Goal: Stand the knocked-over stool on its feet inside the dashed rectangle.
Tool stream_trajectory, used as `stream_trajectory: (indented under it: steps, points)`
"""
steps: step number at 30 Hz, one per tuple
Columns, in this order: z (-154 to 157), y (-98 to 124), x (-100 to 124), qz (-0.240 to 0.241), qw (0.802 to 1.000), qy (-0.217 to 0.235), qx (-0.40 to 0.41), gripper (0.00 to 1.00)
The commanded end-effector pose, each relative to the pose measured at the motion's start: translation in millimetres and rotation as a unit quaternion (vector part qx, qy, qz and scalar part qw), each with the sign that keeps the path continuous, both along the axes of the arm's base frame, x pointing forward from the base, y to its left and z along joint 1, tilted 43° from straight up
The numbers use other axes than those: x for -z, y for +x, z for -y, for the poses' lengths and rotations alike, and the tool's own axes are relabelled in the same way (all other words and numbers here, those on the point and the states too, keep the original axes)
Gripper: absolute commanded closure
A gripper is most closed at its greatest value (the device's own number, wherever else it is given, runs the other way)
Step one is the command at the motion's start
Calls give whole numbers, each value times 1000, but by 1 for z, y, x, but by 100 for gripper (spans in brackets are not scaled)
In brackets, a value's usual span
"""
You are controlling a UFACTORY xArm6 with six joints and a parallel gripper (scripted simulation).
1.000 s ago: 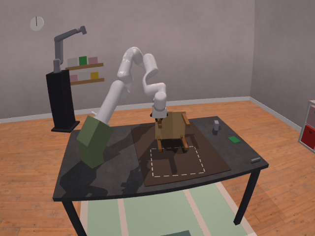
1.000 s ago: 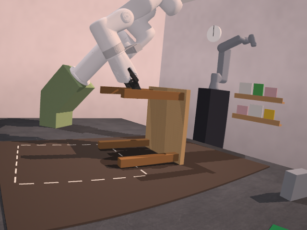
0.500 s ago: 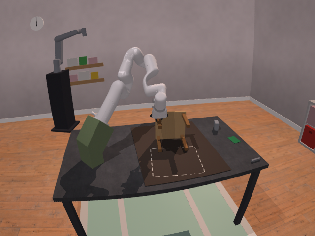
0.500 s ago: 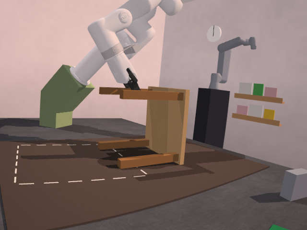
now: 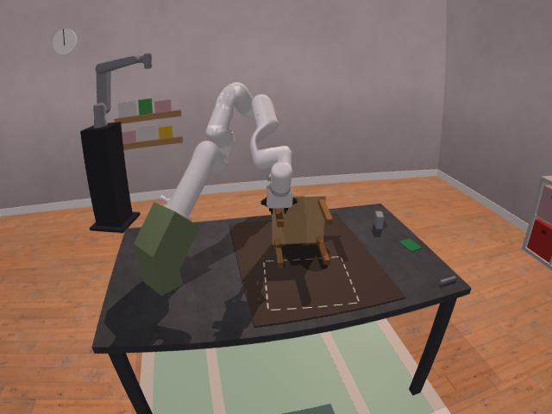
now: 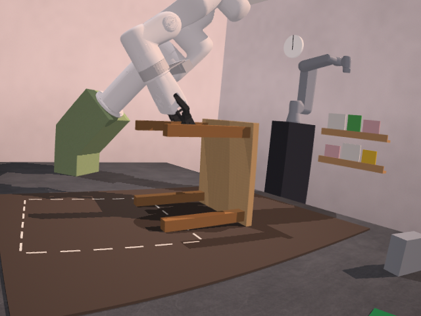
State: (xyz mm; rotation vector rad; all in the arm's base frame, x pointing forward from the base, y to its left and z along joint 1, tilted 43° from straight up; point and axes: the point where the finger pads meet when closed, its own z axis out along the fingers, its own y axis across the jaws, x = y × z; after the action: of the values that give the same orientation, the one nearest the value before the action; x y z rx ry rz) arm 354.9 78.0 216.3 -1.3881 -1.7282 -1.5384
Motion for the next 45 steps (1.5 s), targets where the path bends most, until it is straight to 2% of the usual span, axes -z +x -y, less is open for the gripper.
stream_trajectory:
  steps: [1, 36, 45]
  points:
    - [0, 0, 0, 0, 1000, 0, 0, 45]
    - [2, 0, -1, 0, 1000, 0, 0, 45]
    - [25, -7, -8, 0, 1000, 0, 0, 45]
